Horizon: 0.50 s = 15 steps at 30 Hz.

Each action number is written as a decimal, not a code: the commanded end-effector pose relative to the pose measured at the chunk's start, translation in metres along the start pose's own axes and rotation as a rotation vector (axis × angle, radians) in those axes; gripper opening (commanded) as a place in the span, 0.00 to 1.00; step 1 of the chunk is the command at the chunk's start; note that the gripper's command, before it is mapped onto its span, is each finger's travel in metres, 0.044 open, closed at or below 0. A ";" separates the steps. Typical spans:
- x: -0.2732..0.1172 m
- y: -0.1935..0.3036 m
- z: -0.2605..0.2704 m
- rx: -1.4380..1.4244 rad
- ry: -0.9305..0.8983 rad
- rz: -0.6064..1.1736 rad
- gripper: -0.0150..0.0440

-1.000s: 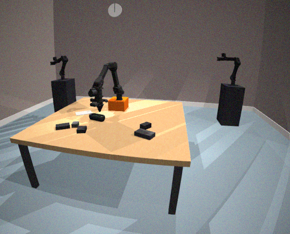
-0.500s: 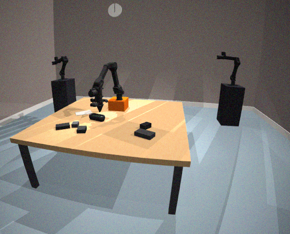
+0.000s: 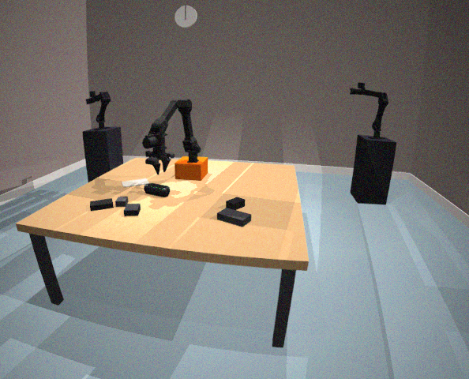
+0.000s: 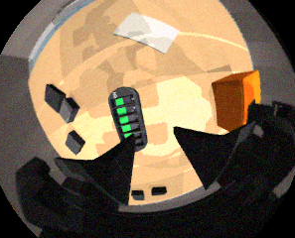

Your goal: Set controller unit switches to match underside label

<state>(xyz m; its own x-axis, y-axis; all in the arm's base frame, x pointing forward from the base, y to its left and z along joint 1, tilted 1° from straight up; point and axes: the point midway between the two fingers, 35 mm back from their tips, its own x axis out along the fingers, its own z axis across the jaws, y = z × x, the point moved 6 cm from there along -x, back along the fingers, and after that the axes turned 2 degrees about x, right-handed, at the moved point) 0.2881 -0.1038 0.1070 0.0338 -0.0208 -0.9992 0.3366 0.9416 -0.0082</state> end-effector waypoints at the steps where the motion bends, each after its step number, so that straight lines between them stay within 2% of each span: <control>1: -0.004 0.000 0.001 0.000 -0.006 0.000 0.57; 8: -0.004 0.000 0.001 0.000 -0.006 0.000 0.25; 15: -0.004 0.000 0.001 0.000 -0.006 0.000 0.25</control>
<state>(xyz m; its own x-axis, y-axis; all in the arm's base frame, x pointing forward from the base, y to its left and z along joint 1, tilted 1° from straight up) 0.2881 -0.1038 0.1098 0.0353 -0.0214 -0.9991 0.3366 0.9416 -0.0082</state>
